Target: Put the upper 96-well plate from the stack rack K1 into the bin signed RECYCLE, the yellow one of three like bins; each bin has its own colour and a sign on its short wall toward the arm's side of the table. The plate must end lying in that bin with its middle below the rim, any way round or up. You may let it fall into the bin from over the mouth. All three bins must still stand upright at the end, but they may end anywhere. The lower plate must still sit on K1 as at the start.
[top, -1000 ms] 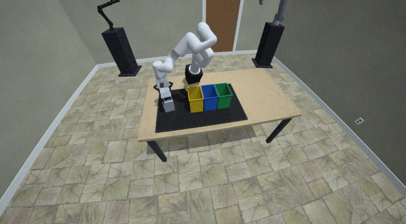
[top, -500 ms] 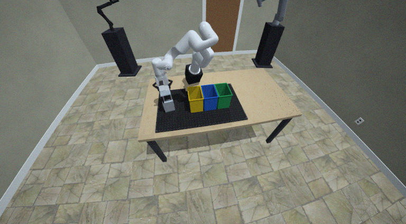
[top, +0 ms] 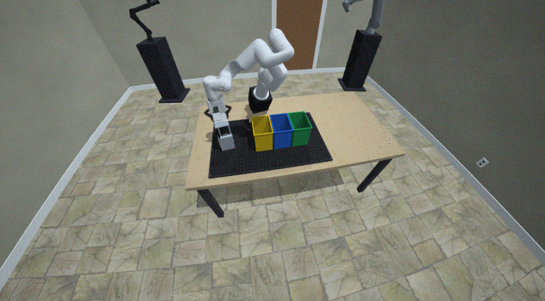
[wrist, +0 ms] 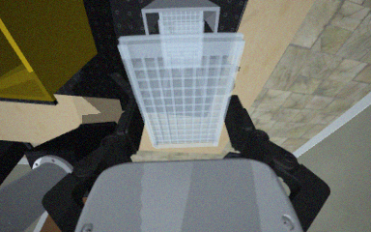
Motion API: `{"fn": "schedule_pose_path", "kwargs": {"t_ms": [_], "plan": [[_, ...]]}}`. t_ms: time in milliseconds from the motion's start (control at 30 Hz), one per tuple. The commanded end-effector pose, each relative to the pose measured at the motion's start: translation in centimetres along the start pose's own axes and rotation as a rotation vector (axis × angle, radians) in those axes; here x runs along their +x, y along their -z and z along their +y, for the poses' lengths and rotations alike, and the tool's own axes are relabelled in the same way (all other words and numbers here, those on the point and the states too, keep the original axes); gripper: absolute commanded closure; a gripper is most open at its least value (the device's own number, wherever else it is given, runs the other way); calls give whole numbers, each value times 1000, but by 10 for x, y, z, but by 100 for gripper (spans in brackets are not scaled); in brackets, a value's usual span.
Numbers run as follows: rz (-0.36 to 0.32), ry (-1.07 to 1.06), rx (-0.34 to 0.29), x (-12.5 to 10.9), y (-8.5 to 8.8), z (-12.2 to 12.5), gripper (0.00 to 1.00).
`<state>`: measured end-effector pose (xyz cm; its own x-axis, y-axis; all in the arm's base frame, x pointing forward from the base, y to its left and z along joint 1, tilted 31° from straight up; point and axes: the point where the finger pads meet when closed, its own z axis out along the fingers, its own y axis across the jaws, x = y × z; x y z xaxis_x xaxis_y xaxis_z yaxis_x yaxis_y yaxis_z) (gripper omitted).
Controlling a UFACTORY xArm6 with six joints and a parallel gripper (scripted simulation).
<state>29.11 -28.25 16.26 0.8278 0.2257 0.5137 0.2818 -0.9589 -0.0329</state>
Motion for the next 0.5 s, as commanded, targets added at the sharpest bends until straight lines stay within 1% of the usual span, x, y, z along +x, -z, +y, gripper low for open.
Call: {"fn": "schedule_pose_path", "kwargs": {"t_ms": [0, 133, 300, 467], "plan": [[1, 1, -4, 1, 1, 1, 100], [1, 1, -4, 1, 1, 1, 100], [1, -153, -3, 5, 0, -15, 100], [1, -153, -3, 9, -1, -31, 100]]}}
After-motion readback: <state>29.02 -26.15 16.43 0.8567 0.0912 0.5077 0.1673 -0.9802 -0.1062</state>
